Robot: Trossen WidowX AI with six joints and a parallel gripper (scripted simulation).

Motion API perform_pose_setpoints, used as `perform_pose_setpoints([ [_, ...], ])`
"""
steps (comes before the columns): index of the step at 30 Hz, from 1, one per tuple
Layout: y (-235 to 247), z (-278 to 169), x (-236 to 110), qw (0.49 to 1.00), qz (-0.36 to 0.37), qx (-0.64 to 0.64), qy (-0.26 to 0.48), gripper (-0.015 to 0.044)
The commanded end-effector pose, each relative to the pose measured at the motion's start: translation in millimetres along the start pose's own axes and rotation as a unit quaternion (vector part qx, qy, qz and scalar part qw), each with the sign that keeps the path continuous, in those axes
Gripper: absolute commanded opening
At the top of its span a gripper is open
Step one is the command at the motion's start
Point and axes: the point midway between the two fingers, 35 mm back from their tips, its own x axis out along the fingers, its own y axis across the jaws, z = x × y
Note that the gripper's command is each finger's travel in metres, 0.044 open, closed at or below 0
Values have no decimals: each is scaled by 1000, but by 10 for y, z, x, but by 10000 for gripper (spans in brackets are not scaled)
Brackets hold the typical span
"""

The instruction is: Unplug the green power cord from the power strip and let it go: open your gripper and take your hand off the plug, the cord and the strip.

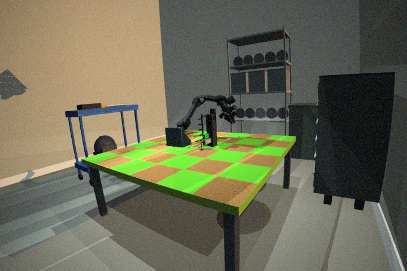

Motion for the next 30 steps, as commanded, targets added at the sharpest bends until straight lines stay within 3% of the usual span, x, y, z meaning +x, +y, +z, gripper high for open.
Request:
perform_pose_setpoints([
  [1, -605, 159, 34, 999, -53, 9, -9, 160],
  [4, -1044, 238, 17, 996, -87, 17, -12, 160],
  [9, -1737, 21, 37, 979, -123, 159, 35, 160],
  [14, -2078, -227, 96, 954, -130, 261, 72, 160],
  [19, -2360, -657, 96, 876, -150, 435, 142, 160],
  [24, -2552, -1192, 11, 709, -177, 645, 225, 160],
  [30, -2555, -1211, 6, 701, -178, 652, 228, 160],
])
